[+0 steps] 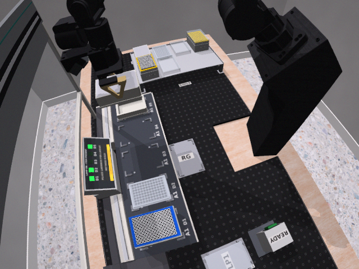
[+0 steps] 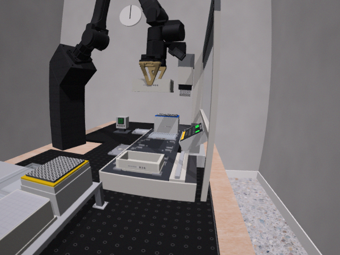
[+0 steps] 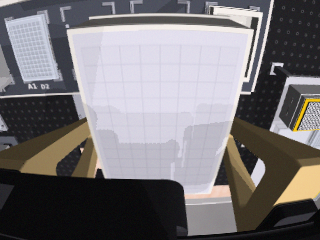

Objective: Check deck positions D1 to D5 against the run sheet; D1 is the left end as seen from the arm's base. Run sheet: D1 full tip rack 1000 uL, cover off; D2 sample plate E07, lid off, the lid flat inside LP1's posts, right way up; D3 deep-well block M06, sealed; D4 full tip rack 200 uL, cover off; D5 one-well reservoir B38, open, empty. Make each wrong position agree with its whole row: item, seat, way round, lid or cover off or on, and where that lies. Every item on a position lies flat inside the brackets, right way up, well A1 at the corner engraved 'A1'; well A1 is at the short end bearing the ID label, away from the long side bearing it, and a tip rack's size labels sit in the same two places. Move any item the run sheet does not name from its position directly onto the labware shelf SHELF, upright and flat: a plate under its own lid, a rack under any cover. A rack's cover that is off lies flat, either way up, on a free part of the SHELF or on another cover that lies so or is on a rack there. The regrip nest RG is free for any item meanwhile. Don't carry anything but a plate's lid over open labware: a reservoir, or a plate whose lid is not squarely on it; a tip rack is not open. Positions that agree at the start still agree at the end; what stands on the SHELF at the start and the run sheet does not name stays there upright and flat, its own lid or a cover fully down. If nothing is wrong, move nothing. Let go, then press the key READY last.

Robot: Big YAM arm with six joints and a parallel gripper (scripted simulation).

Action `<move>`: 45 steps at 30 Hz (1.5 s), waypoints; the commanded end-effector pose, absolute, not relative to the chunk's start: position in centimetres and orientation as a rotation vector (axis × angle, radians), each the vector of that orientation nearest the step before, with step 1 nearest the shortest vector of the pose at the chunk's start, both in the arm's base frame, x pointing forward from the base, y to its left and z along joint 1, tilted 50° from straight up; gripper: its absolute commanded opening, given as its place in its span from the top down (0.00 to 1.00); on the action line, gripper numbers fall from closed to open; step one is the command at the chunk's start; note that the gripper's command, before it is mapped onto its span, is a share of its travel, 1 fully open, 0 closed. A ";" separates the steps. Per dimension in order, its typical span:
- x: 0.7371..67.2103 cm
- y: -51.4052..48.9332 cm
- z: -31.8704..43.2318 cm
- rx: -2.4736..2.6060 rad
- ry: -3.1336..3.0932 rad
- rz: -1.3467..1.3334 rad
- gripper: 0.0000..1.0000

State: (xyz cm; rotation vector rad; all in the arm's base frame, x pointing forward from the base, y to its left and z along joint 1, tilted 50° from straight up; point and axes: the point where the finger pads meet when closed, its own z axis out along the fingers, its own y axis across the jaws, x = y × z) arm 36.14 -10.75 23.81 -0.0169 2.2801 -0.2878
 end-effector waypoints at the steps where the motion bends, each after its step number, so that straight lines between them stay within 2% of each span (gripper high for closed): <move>1: 36.4 -10.9 25.5 -0.018 2.247 -0.296 1.00; 40: 25.2 -13.0 12.5 -0.024 2.253 -0.315 1.00; 45: 26.0 -13.2 14.3 -0.043 2.225 -0.327 1.00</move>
